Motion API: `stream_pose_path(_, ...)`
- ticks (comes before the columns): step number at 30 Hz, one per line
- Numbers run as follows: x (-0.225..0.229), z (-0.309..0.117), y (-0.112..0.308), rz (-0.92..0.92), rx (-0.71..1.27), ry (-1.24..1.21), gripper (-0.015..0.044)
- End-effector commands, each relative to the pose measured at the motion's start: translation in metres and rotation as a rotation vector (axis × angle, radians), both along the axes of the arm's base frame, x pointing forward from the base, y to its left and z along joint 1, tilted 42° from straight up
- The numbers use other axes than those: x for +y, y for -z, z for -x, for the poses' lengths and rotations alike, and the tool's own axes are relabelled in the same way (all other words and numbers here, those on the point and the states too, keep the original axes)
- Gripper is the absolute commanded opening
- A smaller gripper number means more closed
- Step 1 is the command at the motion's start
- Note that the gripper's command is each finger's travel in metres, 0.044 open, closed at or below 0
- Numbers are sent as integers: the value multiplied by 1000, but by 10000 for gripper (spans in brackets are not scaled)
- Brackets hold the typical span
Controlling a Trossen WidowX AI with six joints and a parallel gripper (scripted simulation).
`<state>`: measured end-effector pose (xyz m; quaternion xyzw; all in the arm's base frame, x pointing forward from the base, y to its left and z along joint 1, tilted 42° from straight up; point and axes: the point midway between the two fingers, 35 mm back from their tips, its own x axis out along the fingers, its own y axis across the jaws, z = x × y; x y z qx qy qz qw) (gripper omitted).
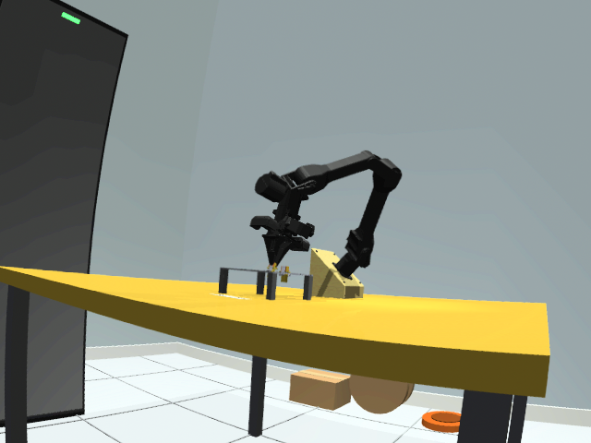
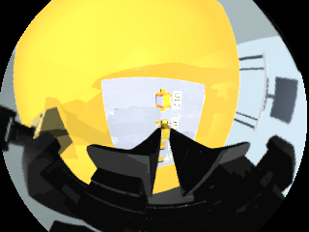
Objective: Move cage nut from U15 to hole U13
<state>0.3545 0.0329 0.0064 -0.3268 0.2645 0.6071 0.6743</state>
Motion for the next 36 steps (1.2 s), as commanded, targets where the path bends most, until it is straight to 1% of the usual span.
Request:
stream_pose_path(1, 0, 0, -1, -3, -6, 7, 29)
stream_pose_path(36, 0, 2, -1, -4, -29, 28, 29)
